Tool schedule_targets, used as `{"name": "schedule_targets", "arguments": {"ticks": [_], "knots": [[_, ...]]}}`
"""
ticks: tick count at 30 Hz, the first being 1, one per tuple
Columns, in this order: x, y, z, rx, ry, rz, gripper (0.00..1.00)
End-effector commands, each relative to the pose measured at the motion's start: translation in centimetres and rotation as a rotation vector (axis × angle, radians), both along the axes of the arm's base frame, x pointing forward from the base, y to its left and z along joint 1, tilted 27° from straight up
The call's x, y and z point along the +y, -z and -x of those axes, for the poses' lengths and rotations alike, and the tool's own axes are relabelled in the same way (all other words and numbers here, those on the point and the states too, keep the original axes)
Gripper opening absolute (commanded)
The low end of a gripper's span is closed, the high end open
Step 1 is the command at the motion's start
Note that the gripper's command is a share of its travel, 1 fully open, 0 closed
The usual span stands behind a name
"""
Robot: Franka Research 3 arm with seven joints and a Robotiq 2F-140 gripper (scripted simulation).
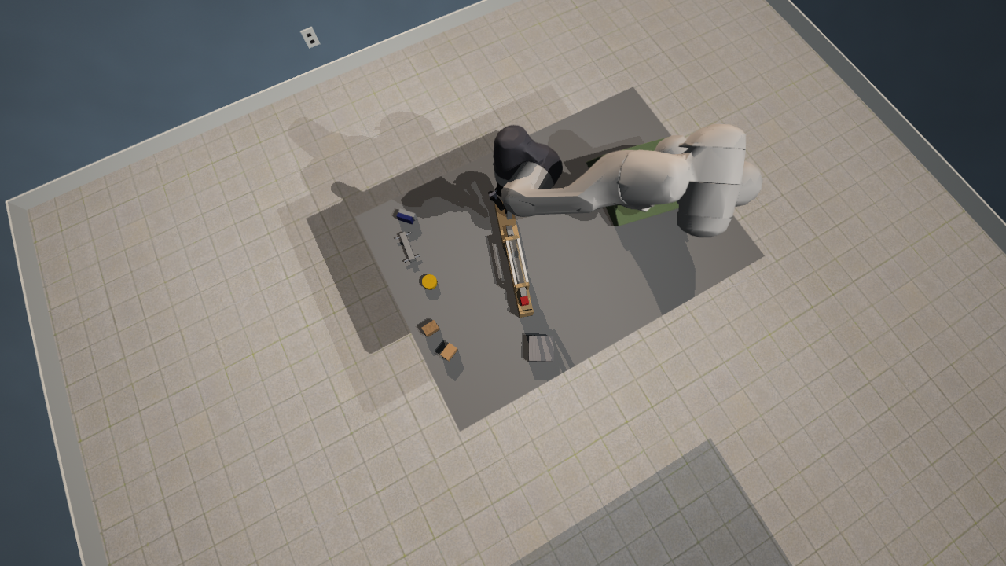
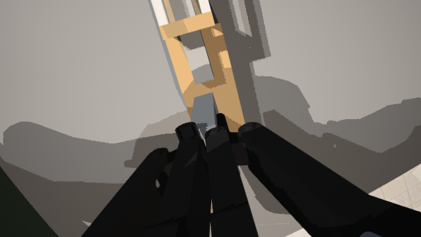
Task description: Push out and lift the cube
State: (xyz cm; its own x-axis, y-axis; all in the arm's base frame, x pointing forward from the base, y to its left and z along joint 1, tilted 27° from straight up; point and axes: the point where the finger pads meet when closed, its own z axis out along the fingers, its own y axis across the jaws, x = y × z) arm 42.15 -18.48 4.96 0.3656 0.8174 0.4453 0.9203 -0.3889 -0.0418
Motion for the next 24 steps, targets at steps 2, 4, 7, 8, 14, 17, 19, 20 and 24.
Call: {"name": "schedule_targets", "arguments": {"ticks": [2, 4, 7, 8, 14, 17, 19, 20, 24], "knots": [[1.7, -0.9, -1.5, -0.113, -0.242, 0.033, 0.0], [3.2, -1.7, -2.6, -0.153, -0.33, 0.045, 0.0], [5.2, -2.7, -4.0, -0.185, -0.401, 0.054, 0.0], [5.2, -2.7, -4.0, -0.185, -0.401, 0.054, 0.0], [12.6, -6.9, -8.1, -0.316, -0.696, 0.093, 0.0], [16.3, -9.0, -9.5, -0.38, -0.832, 0.11, 0.0], [18.5, -10.3, -10.1, -0.422, -0.925, 0.122, 0.0], [19.4, -10.8, -10.4, -0.443, -0.971, 0.129, 0.0], [21.5, -12.0, -10.8, -0.5, -1.1, 0.149, 0.0]]}}
